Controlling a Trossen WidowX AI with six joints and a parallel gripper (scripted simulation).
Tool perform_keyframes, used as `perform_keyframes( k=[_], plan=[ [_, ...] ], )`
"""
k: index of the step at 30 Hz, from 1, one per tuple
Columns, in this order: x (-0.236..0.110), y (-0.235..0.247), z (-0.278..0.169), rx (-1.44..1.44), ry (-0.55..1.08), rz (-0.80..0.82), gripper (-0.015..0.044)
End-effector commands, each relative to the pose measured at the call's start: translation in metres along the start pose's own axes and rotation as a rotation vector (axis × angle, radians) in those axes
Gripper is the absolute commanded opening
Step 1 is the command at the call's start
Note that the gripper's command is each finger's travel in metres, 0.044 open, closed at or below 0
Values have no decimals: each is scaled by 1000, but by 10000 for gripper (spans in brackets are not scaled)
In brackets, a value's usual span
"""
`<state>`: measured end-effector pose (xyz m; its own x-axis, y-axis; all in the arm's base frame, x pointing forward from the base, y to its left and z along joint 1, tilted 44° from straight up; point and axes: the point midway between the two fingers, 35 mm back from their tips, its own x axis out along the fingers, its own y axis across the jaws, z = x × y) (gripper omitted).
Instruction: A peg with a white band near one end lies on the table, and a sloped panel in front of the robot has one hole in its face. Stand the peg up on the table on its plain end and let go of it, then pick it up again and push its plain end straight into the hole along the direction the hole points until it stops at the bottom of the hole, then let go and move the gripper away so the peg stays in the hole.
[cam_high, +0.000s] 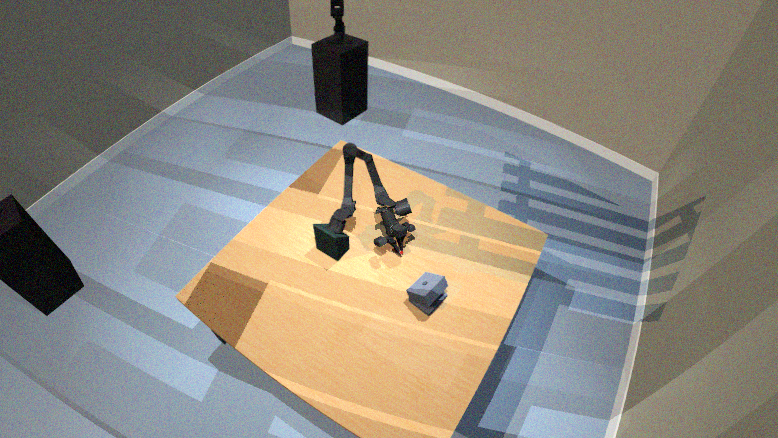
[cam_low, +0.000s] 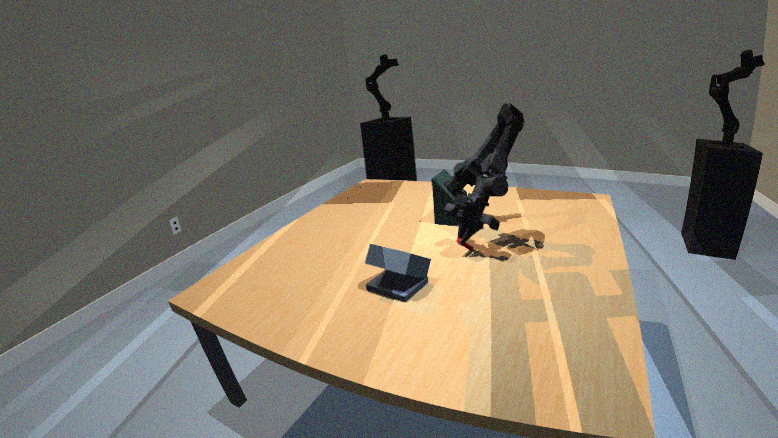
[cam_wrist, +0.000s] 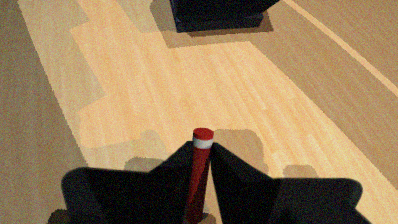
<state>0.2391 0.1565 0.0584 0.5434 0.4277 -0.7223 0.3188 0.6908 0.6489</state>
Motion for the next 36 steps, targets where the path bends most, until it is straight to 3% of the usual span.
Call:
perform_keyframes(
  k=[1,36],
  plan=[
    [-3,-1,-1,4,-38,0,49],
    [-21,-1,-16,6,-340,-1,49]
  ],
)
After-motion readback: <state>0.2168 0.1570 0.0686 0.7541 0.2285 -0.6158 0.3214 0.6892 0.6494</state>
